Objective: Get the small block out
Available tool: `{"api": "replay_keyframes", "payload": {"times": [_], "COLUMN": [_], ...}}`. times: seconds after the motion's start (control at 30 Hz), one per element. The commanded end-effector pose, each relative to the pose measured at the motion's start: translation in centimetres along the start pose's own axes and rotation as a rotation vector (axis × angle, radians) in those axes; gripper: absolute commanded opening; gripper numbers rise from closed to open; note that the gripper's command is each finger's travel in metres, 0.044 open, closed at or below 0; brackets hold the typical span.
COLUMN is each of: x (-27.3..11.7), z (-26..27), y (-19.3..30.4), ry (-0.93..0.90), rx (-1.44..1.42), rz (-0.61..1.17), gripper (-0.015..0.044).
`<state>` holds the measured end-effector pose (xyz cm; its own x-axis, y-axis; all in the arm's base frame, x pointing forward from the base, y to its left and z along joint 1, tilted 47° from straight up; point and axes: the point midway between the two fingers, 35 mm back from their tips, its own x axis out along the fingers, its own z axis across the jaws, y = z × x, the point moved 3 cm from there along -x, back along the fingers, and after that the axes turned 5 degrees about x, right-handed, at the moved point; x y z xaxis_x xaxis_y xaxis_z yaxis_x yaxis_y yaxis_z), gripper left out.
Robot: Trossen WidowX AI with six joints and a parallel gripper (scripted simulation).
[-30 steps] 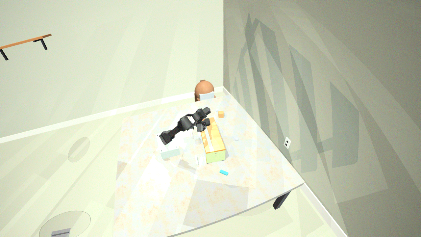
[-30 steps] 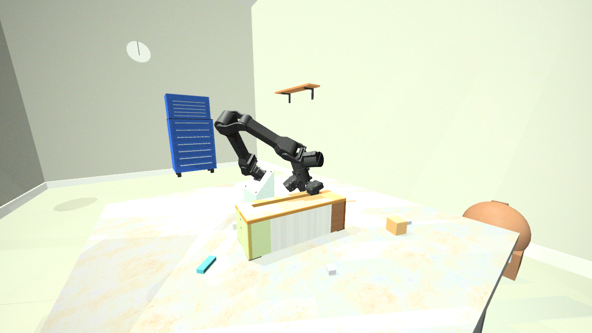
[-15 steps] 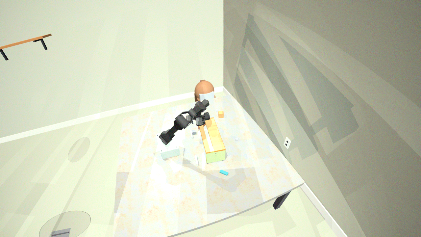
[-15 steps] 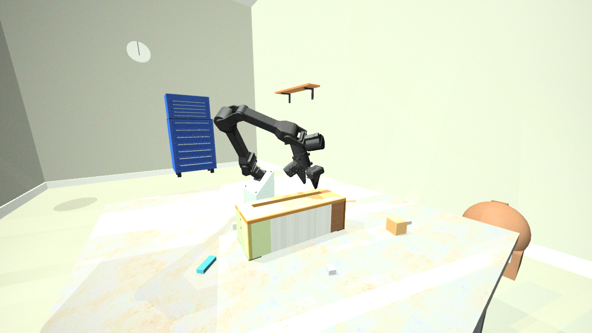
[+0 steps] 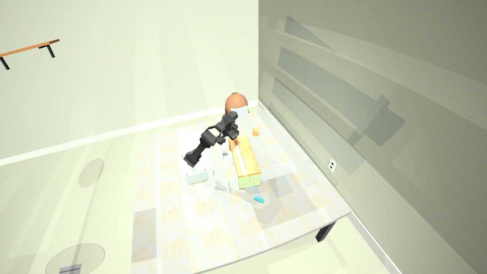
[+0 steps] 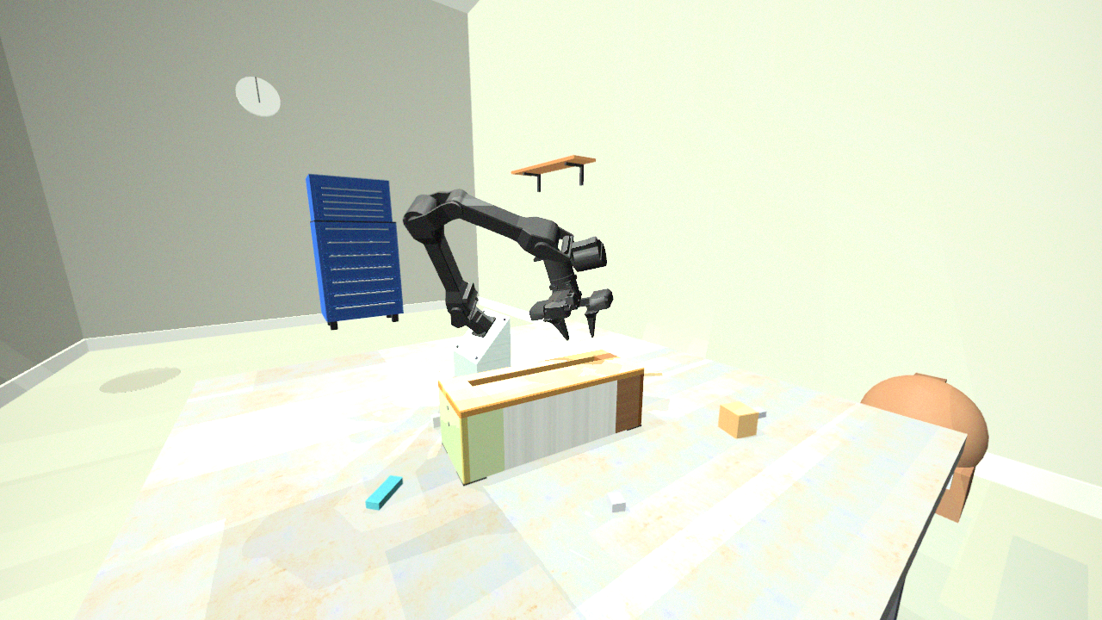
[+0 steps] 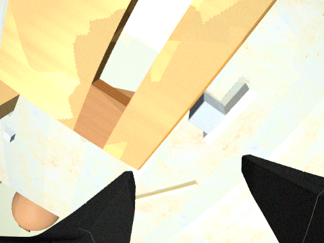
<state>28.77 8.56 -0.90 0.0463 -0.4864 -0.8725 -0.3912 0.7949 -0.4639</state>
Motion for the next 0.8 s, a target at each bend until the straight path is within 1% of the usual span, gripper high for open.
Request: {"api": "replay_keyframes", "payload": {"times": [0.0,0.2,0.77], "x": [0.3,0.5,0.8], "z": [-0.1,-0.2,-0.5], "y": [1.2,2.2,3.8], "ry": [0.024,0.088,0.298], "rx": [-0.663,-1.297,-2.317], "rz": [-0.075,-0.136,-0.191], "gripper": [0.0285,0.0285,0.0285]}}
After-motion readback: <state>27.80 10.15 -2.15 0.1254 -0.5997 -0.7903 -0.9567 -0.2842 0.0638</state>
